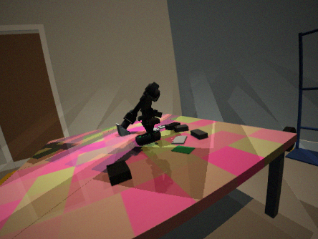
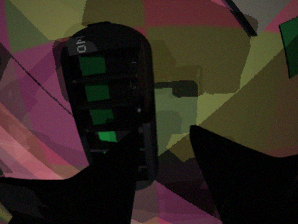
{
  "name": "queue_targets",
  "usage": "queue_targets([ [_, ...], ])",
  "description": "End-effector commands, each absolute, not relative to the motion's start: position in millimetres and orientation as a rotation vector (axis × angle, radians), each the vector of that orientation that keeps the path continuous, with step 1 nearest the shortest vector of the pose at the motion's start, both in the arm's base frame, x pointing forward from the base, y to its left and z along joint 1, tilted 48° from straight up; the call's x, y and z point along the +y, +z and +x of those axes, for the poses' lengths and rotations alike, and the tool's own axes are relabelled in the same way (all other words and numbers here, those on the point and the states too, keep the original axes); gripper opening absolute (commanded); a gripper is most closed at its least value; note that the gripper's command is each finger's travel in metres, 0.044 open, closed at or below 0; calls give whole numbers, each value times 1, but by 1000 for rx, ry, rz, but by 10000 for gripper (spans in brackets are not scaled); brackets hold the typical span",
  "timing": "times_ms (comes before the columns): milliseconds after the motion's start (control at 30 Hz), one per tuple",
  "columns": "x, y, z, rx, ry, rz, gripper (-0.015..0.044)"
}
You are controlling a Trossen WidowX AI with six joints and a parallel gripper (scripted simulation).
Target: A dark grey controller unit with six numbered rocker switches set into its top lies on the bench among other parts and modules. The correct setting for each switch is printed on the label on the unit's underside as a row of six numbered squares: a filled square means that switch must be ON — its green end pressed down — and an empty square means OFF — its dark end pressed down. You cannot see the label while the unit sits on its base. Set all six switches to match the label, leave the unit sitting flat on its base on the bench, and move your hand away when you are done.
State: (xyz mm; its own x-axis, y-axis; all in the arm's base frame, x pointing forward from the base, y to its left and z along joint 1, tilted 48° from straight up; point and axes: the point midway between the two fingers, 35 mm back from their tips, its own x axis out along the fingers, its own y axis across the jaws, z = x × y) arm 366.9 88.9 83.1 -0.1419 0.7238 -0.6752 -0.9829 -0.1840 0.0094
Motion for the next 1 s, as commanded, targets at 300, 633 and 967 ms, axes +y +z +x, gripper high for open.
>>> queue_targets([
  [300, 88, 83, 371, 545, 1651, -634, 0],
  [633, 88, 83, 370, 545, 1654, -642, 0],
  [967, 77, 92, 373, 546, 1654, -643, 79],
])
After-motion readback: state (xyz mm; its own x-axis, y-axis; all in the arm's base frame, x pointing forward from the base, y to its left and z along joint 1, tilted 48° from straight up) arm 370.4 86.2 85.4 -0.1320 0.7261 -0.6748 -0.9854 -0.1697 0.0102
